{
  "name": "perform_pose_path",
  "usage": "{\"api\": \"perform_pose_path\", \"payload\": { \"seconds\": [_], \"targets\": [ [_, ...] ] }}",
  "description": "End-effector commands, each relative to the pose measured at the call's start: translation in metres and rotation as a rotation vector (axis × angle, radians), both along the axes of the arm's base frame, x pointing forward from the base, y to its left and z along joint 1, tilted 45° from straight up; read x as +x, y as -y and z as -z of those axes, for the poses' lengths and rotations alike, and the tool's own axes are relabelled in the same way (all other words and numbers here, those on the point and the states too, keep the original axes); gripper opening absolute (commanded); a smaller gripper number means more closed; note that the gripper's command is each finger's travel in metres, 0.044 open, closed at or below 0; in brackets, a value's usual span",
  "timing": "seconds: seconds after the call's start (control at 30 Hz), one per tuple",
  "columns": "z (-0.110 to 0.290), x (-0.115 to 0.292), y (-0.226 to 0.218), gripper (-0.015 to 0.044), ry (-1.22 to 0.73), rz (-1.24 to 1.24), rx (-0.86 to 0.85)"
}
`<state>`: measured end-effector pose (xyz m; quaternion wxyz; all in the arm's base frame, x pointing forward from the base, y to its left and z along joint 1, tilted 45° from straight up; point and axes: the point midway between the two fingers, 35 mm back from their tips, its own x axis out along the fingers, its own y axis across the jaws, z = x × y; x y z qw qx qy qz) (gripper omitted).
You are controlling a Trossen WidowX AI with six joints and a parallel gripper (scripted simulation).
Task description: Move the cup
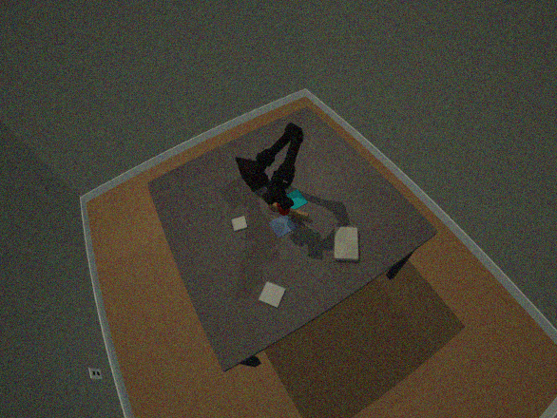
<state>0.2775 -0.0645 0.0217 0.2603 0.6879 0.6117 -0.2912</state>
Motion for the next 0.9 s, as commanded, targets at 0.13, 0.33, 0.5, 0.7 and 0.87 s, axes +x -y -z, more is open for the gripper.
{"api": "perform_pose_path", "payload": {
  "seconds": [0.13,0.33,0.5,0.7,0.87],
  "targets": [
    [-0.01,-0.009,-0.011,0.0,-0.008,0.005,0.008],
    [-0.017,-0.014,-0.018,0.0,-0.008,0.005,0.008],
    [-0.023,-0.019,-0.024,0.0,-0.009,0.005,0.008],
    [-0.03,-0.024,-0.031,0.0,-0.009,0.005,0.009],
    [-0.035,-0.028,-0.037,0.0,-0.009,0.005,0.009]
  ]
}}
